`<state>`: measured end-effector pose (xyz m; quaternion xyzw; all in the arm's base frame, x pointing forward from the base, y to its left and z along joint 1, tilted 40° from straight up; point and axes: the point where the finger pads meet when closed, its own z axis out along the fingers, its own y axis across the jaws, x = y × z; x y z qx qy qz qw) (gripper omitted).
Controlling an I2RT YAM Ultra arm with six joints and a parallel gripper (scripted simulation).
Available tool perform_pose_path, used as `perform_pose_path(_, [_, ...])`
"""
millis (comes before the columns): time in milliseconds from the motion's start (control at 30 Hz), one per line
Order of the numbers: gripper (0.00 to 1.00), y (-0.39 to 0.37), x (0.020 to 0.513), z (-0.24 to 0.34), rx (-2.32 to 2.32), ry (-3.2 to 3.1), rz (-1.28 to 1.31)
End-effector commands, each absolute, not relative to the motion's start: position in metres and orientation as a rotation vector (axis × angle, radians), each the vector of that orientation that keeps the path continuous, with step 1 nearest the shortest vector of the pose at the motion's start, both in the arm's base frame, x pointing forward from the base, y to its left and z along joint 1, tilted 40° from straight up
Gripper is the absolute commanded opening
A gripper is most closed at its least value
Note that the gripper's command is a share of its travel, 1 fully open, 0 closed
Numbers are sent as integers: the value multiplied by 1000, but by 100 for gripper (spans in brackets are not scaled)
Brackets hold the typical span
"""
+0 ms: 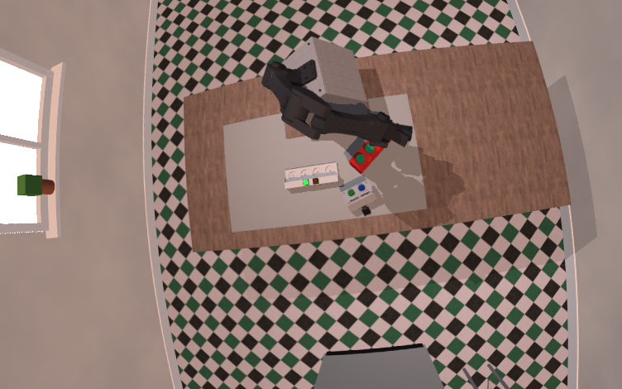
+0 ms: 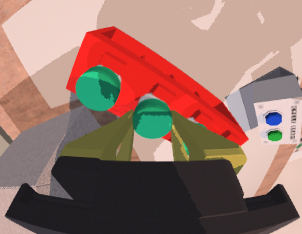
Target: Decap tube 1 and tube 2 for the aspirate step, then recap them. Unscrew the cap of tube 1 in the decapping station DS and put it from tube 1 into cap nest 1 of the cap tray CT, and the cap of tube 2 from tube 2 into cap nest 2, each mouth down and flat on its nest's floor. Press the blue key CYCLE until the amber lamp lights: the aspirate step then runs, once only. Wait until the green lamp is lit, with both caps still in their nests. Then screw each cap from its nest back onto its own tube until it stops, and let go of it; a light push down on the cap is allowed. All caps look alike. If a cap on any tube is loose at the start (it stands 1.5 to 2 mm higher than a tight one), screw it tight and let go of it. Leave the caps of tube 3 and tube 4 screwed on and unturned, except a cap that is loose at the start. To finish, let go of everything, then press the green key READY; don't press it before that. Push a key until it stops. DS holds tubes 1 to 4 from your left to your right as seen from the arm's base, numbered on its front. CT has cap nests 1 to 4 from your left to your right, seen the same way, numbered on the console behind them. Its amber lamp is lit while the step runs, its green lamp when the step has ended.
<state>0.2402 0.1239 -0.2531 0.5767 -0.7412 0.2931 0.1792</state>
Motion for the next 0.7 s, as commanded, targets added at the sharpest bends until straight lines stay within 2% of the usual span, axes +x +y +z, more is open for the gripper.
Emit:
perform_pose_path(0, [0, 128, 242, -252, 1638, -2104, 830])
perform_pose_path(167, [0, 128, 242, -252, 1638, -2104, 830])
perform_pose_path(667, [0, 128, 242, -252, 1192, -2499, 952])
